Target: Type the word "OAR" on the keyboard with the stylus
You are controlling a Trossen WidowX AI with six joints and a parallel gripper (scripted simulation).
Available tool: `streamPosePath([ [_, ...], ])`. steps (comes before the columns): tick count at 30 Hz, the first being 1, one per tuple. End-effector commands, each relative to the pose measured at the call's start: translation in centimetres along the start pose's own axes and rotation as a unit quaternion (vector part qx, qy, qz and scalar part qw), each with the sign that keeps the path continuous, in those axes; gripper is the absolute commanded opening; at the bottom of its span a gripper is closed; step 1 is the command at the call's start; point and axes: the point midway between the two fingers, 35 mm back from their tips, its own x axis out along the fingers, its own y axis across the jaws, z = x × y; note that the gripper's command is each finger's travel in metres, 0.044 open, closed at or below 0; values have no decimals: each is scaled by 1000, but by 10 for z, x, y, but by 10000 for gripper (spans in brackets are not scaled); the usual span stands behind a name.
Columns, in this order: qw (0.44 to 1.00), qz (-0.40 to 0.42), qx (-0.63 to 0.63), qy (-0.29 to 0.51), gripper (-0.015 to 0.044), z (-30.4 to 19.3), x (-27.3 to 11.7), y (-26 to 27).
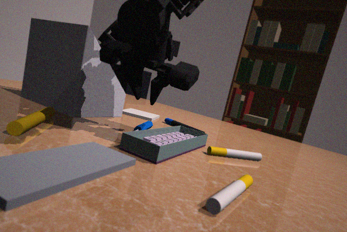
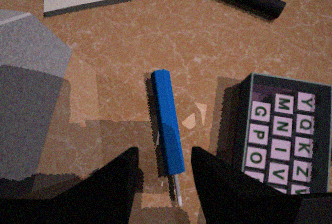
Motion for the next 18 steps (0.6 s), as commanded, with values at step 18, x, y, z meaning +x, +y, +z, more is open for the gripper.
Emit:
streamPosePath([
  [18,996,-12,-88,-22,150,-5,6,-4],
])
